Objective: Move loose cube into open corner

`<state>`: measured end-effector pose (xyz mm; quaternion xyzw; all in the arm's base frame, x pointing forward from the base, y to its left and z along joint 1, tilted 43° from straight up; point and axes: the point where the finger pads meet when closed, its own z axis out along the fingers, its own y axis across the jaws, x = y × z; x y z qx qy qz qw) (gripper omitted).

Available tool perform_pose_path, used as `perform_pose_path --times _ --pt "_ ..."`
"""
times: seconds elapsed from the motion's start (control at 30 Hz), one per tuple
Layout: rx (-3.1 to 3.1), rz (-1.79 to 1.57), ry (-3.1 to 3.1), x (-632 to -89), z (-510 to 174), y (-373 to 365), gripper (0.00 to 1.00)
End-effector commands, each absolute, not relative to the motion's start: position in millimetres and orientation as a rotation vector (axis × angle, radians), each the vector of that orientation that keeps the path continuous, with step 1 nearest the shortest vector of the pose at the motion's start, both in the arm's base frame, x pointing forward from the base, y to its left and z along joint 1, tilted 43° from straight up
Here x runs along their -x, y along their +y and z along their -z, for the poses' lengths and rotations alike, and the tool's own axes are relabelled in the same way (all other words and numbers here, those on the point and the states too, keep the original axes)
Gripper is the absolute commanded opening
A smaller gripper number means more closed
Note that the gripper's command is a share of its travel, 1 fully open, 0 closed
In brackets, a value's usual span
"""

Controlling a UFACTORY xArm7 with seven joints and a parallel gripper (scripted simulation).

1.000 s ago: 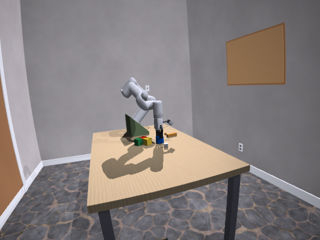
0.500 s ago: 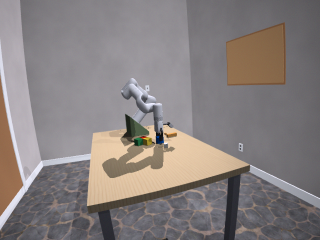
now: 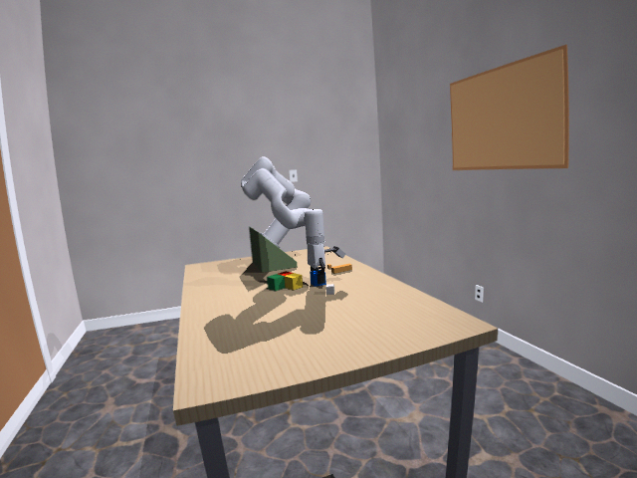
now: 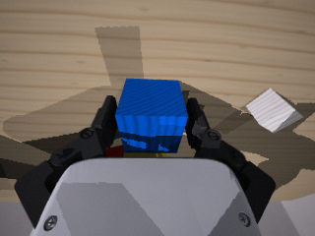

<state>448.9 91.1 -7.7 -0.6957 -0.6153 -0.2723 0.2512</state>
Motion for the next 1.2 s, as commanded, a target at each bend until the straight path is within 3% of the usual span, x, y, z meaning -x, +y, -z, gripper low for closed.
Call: perform_pose_path --times 0.0,0.5,0.53,1.17 --pt "1.896 0.744 -1.674 -450.3 7.8 90.9 0.84" --pt "1.896 0.744 -1.674 -450.3 7.9 91.0 0.84" --pt "1.896 0.744 -1.674 -450.3 7.9 91.0 0.00" --pt "1.896 0.744 -1.674 -450.3 7.9 91.0 0.00"
